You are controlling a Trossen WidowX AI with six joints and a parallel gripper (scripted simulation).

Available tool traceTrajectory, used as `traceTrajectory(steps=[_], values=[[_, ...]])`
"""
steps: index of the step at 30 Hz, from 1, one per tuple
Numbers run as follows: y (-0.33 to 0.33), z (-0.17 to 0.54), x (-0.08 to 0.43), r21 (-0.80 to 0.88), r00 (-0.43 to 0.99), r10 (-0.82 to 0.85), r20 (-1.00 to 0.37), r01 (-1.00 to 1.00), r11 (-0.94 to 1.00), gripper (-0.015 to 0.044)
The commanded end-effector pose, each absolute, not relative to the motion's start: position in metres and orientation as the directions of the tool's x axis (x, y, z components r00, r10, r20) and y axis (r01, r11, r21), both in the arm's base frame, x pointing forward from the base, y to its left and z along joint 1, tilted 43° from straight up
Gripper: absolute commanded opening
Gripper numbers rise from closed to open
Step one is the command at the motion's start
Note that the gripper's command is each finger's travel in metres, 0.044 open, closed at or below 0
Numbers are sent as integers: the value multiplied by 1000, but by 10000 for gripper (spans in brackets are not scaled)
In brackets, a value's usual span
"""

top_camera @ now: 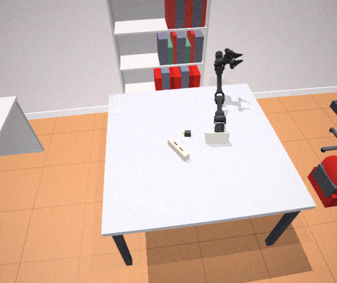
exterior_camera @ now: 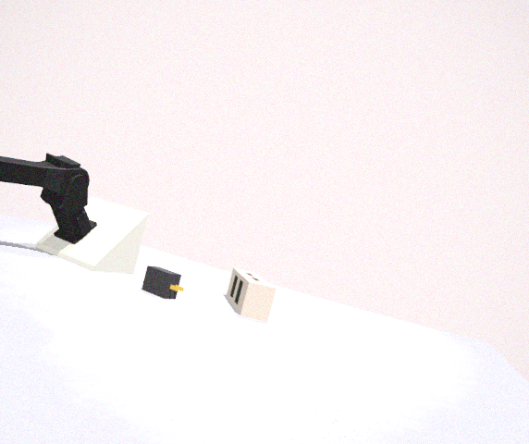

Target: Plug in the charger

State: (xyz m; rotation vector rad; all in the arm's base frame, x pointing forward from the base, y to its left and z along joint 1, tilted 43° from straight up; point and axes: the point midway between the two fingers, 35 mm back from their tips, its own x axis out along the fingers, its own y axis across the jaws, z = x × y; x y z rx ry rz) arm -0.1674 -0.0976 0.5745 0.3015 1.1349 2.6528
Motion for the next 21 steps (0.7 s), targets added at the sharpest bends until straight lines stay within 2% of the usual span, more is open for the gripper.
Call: traceTrajectory(steps=[1, 2, 11, 21], values=[[-95, 575, -167, 732, -948, 302, 95, -139, -667, 426], [-89, 576, -166, 739, -943, 316, 99, -143, -659, 440], [21, 584, -140, 842, -821, 557, 125, -210, -498, 440], [129, 560, -90, 919, -627, 777, 53, -273, -284, 440]])
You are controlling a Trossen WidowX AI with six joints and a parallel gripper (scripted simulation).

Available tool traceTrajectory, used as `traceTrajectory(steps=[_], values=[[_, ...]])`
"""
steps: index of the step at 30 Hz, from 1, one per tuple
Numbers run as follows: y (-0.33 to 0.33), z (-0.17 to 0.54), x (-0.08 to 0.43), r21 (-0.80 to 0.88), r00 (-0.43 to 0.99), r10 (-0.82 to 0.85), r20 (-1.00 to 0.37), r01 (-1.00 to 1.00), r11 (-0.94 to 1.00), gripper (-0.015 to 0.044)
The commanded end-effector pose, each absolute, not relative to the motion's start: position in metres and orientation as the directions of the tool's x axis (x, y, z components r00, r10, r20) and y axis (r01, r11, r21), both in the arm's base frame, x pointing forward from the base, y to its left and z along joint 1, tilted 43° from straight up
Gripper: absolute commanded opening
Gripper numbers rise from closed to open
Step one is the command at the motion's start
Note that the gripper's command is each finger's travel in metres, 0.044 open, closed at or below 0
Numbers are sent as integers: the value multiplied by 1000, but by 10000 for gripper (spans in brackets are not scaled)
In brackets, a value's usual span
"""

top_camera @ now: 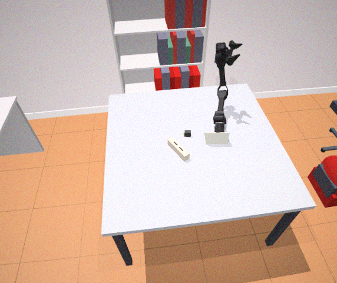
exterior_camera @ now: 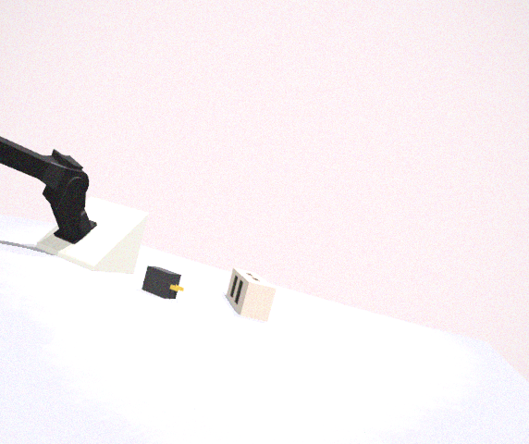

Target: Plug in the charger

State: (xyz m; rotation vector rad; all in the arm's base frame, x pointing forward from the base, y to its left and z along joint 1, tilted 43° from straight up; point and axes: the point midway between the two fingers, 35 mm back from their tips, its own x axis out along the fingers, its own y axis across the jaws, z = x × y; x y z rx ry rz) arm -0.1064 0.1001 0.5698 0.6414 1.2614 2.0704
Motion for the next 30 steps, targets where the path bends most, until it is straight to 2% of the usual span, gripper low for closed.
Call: traceTrajectory(steps=[1, 9, 16, 30], values=[[139, 556, -84, 927, -604, 796, 40, -275, -256, 440], [208, 513, -29, 962, -411, 907, -95, -273, -23, 440], [251, 464, 23, 952, -240, 939, -248, -242, 190, 440], [285, 351, 125, 801, 60, 810, -584, -119, 586, 440]])
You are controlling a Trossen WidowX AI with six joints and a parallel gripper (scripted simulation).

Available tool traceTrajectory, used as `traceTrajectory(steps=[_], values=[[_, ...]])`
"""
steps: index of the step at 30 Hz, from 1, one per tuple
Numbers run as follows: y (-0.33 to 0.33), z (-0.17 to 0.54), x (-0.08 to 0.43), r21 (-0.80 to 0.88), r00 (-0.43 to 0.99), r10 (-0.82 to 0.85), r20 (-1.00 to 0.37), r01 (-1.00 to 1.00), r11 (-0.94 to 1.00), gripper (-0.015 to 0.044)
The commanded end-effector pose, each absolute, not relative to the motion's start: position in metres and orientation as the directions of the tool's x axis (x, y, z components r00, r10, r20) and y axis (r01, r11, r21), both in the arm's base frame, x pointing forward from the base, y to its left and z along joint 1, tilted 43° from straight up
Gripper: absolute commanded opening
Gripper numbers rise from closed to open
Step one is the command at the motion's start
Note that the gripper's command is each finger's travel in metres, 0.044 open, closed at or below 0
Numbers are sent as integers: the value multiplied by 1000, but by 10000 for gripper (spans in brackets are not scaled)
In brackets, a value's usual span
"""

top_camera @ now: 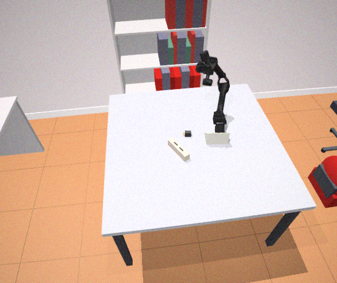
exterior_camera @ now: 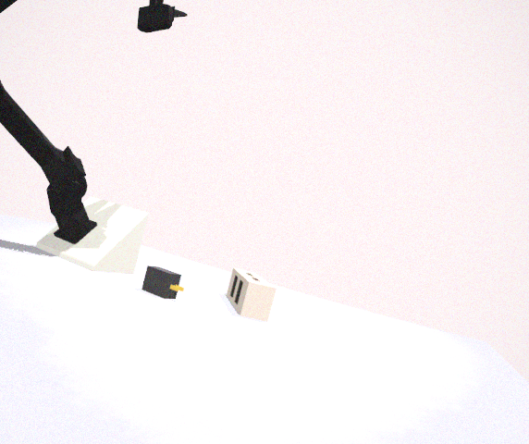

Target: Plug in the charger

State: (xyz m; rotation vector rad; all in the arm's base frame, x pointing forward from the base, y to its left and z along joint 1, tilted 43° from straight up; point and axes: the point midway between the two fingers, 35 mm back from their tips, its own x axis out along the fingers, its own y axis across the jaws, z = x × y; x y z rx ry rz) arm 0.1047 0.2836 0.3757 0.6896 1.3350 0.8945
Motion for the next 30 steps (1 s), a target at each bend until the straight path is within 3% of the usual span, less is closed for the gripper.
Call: traceTrajectory(steps=[1, 14, 30], values=[[284, 343, 132, 786, 78, 793, -604, -105, 610, 440], [253, 238, 205, 503, 221, 479, -850, 71, 861, 440], [172, 131, 244, -2, 186, -39, -982, 194, 981, 440]])
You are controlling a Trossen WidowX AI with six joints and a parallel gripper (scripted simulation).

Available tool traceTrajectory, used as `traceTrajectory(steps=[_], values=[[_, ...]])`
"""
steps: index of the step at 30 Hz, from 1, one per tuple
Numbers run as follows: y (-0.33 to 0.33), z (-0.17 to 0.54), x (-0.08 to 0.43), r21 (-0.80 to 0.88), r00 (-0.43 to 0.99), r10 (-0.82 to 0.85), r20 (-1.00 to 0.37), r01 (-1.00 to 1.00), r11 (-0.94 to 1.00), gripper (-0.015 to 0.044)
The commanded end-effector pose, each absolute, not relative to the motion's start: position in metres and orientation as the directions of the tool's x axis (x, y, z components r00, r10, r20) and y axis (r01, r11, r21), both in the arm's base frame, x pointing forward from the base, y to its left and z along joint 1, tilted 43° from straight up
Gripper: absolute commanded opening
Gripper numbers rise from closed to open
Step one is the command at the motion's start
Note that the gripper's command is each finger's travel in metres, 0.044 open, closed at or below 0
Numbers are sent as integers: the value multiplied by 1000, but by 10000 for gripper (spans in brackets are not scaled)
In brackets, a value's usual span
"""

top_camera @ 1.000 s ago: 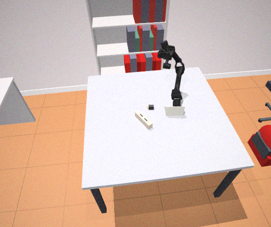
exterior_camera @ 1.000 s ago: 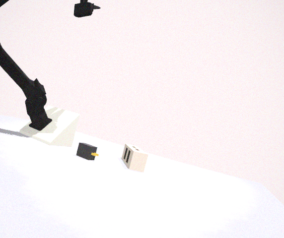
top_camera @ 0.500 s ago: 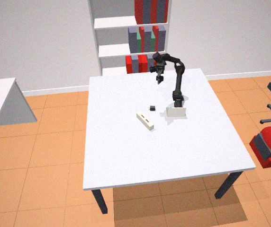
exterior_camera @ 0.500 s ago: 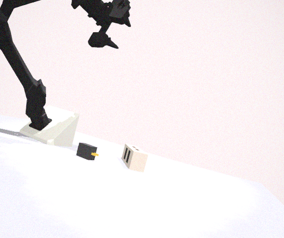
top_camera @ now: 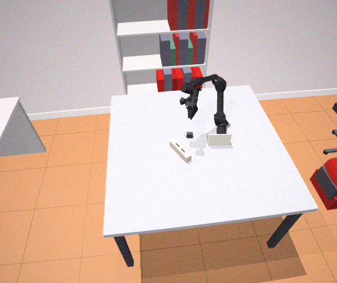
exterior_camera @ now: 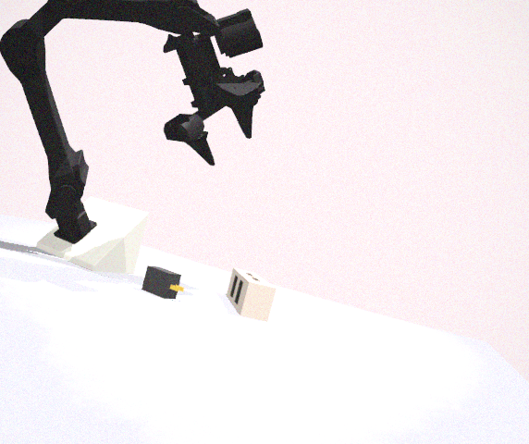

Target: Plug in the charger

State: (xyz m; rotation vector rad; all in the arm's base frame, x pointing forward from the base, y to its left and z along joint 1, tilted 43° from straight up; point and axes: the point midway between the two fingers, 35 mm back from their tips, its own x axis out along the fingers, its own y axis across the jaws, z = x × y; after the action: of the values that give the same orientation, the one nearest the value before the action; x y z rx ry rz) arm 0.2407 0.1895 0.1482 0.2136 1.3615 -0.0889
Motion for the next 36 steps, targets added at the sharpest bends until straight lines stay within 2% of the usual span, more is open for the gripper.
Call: traceTrajectory(steps=[1, 11, 21, 36], values=[[166, 125, 245, -36, 178, -72, -981, 197, 980, 440], [103, 82, 246, -367, 83, -385, -919, 176, 914, 440], [39, 60, 237, -643, -22, -643, -766, 62, 763, 440], [21, 50, 237, -676, -36, -675, -737, 38, 736, 440]])
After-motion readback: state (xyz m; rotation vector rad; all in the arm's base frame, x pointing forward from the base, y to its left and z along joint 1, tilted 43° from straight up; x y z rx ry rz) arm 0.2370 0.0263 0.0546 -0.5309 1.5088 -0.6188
